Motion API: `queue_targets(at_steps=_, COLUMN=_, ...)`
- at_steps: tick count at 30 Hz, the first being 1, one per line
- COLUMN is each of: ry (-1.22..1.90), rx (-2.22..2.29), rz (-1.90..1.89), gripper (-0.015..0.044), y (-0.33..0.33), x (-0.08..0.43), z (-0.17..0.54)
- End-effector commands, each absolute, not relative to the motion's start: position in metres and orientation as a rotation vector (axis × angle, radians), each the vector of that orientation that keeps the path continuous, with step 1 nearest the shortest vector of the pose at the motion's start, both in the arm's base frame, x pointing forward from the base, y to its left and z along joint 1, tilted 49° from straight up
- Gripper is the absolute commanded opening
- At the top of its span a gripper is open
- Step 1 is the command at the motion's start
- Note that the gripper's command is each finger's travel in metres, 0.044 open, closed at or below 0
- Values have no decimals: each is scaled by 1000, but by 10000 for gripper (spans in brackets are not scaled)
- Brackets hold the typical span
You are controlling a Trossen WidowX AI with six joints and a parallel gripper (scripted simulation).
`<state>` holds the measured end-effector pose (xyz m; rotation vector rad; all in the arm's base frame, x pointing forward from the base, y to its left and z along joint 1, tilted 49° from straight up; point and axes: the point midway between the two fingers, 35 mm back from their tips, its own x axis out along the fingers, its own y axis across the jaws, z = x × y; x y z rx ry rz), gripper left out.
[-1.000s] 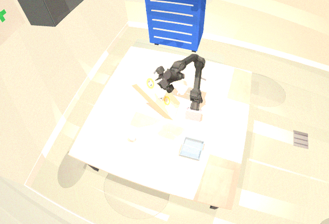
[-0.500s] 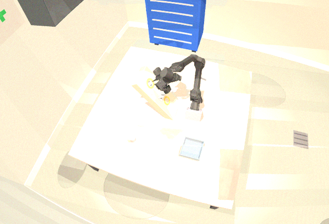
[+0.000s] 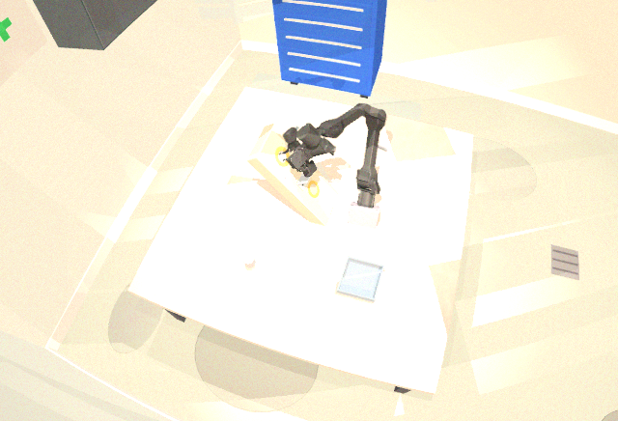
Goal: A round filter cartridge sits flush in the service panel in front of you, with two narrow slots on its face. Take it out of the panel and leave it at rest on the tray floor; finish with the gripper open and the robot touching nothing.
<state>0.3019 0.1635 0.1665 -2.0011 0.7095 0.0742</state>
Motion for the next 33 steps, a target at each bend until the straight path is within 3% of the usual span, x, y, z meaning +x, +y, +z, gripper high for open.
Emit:
queue_targets(at_steps=1, ry=708, rx=-2002, rz=75, gripper=116, y=159, x=305, z=166)
queue_targets(at_steps=33, ry=708, rx=-2002, rz=75, gripper=116, y=160, x=306, z=165)
